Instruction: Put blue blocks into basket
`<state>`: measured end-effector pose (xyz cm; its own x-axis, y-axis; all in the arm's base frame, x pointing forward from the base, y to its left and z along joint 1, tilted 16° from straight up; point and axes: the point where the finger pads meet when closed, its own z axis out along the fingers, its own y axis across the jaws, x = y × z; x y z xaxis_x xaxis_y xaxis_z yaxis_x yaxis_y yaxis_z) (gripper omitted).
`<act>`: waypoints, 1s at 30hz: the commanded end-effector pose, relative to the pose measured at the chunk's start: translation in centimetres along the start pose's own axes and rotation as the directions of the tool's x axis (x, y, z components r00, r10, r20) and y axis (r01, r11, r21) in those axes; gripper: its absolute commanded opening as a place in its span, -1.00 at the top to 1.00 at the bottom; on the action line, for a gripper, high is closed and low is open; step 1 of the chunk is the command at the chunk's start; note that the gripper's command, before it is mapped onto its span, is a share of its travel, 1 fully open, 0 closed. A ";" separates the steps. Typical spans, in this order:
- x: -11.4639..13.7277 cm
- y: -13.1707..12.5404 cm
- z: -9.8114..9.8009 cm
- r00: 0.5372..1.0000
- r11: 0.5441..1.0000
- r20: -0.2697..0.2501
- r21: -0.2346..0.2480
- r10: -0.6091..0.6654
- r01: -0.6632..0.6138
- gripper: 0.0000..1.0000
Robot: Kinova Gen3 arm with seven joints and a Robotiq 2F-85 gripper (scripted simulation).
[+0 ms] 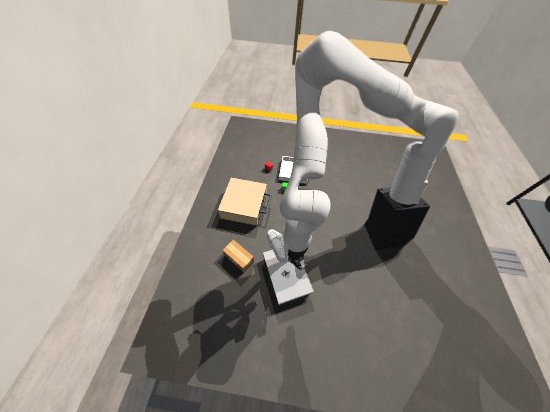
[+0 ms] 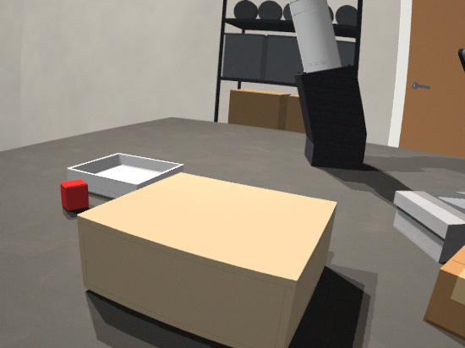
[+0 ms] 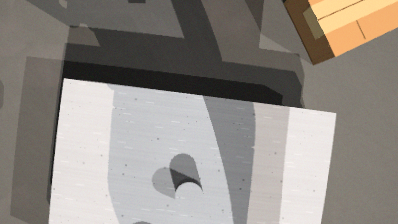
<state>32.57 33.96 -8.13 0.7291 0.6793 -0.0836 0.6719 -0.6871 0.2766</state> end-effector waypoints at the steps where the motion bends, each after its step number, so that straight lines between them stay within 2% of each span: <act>1: 0.0 0.0 -0.1 0.993 0.993 0.002 0.001 -0.117 0.117 0.80; 6: 0.0 0.0 0.0 0.953 0.953 0.003 0.002 -0.301 0.301 0.80; 11: 0.0 0.0 0.0 0.877 0.877 0.003 0.002 -0.480 0.480 0.80; 13: 0.0 0.0 0.0 0.877 0.877 0.003 0.002 -0.480 0.480 0.80; 19: 0.0 0.0 0.0 0.745 0.745 0.001 0.003 -0.667 0.667 0.80; 28: 0.1 0.1 -0.1 0.507 0.507 -0.002 0.000 -0.862 0.862 0.80; 30: 0.1 0.1 -0.1 0.507 0.507 -0.002 0.000 -0.862 0.862 0.80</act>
<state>32.62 33.90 -8.14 -0.1755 0.9450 -0.2759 0.9751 0.2055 0.0837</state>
